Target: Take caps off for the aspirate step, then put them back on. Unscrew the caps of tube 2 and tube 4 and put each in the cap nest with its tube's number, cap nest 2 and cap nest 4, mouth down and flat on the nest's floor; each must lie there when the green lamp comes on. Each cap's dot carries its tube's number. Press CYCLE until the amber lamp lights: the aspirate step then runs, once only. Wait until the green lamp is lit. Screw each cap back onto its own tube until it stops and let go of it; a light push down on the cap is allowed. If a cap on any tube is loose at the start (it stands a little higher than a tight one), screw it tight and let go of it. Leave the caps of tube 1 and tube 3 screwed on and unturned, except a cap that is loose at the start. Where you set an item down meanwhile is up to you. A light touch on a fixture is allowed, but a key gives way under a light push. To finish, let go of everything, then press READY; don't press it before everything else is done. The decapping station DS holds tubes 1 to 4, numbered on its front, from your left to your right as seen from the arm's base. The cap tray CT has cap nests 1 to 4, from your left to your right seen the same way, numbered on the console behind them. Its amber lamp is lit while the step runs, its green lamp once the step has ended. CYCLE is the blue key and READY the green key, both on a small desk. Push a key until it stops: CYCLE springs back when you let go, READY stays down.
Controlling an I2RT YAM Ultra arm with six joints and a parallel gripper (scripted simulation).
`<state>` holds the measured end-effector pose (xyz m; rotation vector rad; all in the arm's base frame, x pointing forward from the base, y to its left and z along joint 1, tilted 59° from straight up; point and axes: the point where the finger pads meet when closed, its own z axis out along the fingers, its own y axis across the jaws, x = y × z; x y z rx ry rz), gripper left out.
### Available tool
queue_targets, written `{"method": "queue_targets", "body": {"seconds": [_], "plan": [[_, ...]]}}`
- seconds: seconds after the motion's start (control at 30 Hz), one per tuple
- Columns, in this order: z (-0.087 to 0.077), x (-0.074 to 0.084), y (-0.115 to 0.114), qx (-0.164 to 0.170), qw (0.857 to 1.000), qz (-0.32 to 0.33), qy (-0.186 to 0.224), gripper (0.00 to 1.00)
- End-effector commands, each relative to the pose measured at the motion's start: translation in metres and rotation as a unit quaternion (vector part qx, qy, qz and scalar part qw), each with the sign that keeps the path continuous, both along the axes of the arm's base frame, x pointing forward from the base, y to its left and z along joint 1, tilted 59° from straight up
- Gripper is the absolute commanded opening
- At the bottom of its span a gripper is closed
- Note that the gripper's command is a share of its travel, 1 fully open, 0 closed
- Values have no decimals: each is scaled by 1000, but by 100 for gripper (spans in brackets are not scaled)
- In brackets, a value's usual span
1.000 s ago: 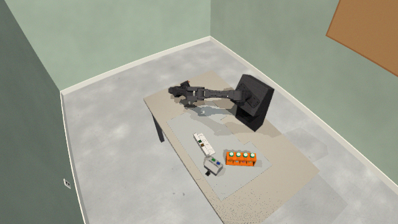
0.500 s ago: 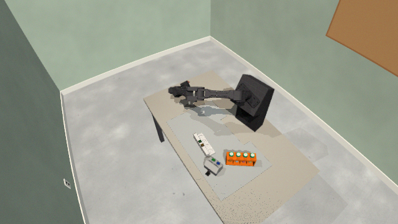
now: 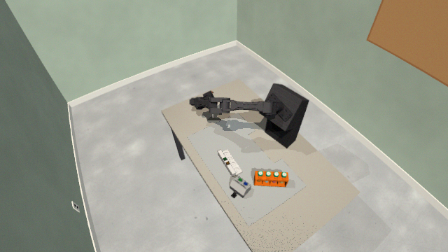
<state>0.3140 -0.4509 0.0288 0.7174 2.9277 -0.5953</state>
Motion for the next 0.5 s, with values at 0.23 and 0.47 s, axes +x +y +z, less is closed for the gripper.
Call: {"method": "queue_targets", "body": {"seconds": [0.23,0.47], "plan": [[18,23,21,-22,999,30,-20,49],[28,46,44,-35,996,67,-36,49]]}}
